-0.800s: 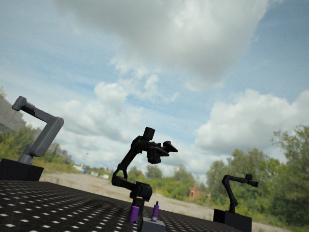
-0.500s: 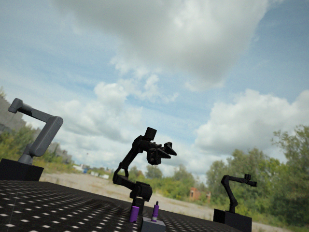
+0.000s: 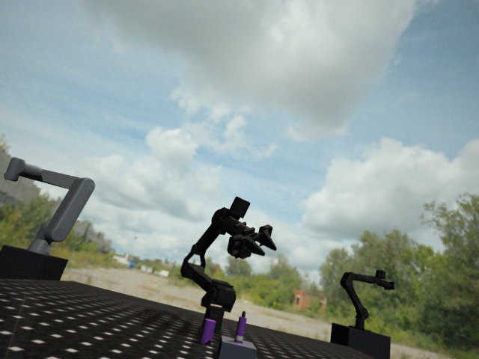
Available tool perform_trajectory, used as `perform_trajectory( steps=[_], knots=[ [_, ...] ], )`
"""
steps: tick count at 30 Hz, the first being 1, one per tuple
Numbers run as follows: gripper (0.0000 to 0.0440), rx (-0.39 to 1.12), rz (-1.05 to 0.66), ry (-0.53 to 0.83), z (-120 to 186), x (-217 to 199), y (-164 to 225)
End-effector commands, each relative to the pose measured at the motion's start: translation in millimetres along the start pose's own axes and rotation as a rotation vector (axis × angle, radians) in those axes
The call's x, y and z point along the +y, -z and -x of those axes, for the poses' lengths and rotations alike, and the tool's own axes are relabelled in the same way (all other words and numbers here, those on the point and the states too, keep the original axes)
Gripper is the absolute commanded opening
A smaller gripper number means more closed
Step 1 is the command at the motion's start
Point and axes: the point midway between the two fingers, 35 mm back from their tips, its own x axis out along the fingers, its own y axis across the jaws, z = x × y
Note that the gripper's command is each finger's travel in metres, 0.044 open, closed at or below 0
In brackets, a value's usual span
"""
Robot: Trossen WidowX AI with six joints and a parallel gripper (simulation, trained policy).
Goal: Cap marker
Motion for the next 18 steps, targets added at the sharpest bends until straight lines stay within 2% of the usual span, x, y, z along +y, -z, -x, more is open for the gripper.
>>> perform_trajectory(
  steps=[1,18],
  knots=[
    [0.0276,-0.036,-0.002,-0.019,-5,3,-2],
    [0.0315,-0.181,-0.032,-0.112,-23,20,-6]
  ],
)
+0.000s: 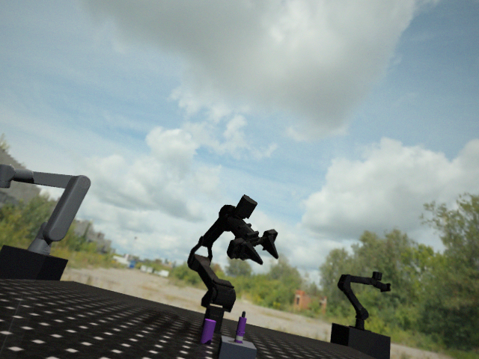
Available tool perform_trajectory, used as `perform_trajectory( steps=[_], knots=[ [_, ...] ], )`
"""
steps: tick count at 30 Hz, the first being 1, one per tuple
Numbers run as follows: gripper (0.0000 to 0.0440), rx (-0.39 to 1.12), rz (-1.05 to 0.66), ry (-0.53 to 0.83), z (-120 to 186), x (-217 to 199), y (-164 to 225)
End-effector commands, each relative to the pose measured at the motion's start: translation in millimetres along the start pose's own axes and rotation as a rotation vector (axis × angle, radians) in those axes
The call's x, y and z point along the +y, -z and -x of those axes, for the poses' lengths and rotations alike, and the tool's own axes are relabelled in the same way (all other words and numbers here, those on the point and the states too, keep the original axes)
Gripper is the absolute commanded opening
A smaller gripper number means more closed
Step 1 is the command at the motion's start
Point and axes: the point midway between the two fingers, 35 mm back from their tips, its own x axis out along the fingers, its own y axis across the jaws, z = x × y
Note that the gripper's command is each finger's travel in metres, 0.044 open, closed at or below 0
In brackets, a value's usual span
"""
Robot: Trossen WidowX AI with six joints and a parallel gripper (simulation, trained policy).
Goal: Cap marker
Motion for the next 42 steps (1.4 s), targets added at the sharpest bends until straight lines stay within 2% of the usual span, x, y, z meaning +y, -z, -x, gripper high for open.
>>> perform_trajectory(
  steps=[1,42],
  knots=[
    [0.0316,-0.028,-0.007,-0.018,-4,3,1],
    [0.032,-0.279,-0.12,-0.227,-35,57,19]
  ],
)
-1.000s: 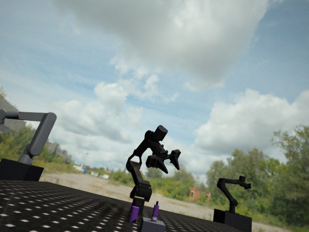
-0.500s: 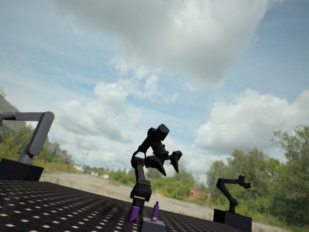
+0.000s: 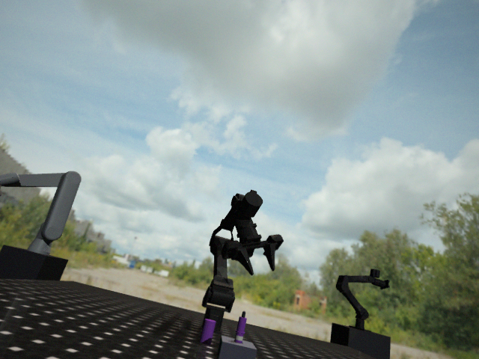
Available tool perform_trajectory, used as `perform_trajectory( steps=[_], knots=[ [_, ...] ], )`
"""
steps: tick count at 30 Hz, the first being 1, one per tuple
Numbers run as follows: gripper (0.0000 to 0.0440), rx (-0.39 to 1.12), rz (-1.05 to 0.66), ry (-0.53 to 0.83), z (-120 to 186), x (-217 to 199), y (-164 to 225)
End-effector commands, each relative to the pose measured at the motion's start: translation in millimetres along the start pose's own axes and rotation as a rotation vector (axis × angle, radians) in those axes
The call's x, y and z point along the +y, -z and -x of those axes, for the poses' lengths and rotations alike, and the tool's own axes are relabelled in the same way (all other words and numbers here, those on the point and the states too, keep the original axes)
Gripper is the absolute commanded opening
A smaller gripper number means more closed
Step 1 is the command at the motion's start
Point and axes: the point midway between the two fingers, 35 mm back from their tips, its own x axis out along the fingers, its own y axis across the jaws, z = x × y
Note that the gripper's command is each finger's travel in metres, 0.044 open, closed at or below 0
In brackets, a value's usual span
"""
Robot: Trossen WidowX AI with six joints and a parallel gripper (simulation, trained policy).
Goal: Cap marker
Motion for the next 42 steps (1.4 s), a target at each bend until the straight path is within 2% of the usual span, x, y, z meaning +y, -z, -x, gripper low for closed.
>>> perform_trajectory(
  steps=[1,42],
  knots=[
    [0.032,-0.017,-0.007,-0.017,-1,4,4],
    [0.0318,-0.204,-0.238,-0.199,-20,71,34]
  ],
)
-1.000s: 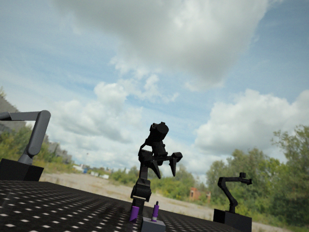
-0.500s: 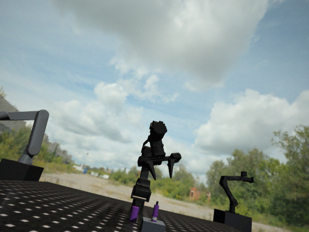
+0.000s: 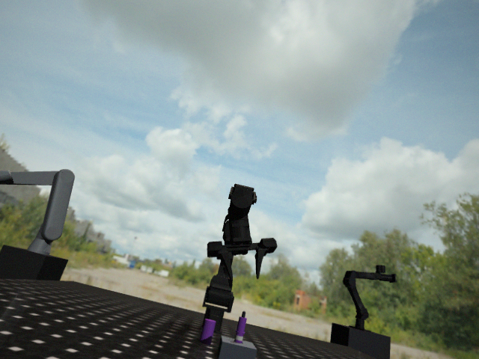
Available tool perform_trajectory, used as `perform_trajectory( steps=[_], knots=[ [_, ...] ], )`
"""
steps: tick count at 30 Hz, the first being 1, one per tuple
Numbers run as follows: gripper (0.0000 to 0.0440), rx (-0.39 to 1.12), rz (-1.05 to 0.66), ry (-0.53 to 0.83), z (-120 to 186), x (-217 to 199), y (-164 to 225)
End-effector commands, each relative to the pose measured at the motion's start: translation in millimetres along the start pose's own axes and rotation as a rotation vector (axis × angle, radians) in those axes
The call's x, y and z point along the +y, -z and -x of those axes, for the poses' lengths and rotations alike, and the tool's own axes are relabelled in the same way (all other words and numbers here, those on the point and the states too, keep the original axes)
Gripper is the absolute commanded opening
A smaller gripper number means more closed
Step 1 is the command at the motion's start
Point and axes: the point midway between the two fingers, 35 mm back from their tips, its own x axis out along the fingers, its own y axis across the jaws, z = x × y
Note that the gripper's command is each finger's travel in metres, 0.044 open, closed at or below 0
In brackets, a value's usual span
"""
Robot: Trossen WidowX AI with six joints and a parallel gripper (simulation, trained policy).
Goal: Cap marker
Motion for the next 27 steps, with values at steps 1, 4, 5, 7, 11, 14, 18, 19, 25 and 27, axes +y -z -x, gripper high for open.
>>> perform_trajectory(
  steps=[1,4,5,7,11,14,18,19,25,27],
  knots=[
    [0.0318,-0.017,-0.017,-0.017,-1,6,4],
    [0.0318,-0.031,-0.035,-0.031,-3,11,7],
    [0.0318,-0.035,-0.041,-0.036,-4,12,8],
    [0.0318,-0.044,-0.052,-0.046,-5,16,10],
    [0.0318,-0.062,-0.074,-0.065,-7,23,14],
    [0.0318,-0.076,-0.09,-0.079,-9,28,17],
    [0.0318,-0.094,-0.108,-0.099,-12,35,20],
    [0.0318,-0.098,-0.113,-0.104,-13,37,21],
    [0.0317,-0.126,-0.137,-0.132,-19,48,26],
    [0.0317,-0.136,-0.144,-0.142,-21,51,27]
  ],
)
